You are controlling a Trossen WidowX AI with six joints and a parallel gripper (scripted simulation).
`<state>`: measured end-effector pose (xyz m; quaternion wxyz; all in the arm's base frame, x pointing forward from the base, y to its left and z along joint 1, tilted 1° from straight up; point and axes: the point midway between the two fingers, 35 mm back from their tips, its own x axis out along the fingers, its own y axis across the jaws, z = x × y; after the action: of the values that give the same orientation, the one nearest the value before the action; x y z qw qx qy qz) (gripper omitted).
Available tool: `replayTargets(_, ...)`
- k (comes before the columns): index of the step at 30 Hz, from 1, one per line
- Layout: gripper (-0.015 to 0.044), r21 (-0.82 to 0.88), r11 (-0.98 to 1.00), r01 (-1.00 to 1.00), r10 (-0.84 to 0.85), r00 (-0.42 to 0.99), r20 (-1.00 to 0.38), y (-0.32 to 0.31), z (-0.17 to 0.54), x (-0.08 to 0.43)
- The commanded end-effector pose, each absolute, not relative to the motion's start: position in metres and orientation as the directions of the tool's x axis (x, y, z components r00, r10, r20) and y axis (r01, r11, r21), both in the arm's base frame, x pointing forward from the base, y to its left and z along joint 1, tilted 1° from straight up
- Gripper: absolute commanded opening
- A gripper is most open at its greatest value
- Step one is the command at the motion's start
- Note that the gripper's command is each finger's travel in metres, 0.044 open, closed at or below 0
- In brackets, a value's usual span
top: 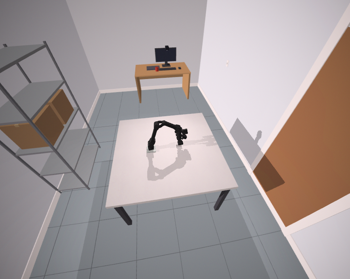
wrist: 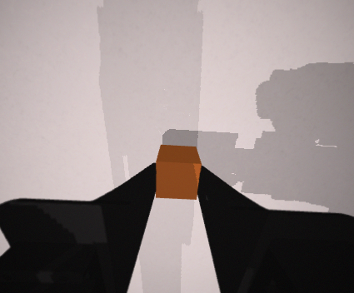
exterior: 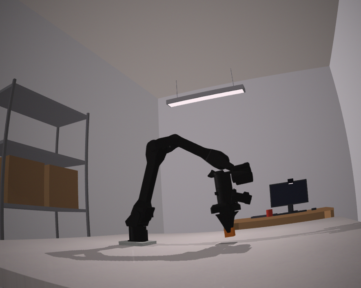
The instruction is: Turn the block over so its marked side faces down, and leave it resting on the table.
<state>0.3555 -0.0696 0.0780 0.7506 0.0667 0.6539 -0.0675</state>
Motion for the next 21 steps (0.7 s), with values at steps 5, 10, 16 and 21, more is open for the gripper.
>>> replayTargets(5, 0.0, 0.01, 0.982, 0.189, -0.037, 0.242, -0.97, -0.0698, 0.0754, 0.3544)
replayTargets(10, 0.0, 0.01, 0.982, 0.19, -0.051, 0.314, -0.948, -0.0698, 0.0737, 0.3542)
replayTargets(16, 0.0, 0.01, 0.982, 0.189, -0.067, 0.398, -0.915, -0.0695, 0.0725, 0.3529)
replayTargets(21, 0.0, 0.01, 0.982, 0.189, -0.08, 0.465, -0.882, -0.0691, 0.0721, 0.351)
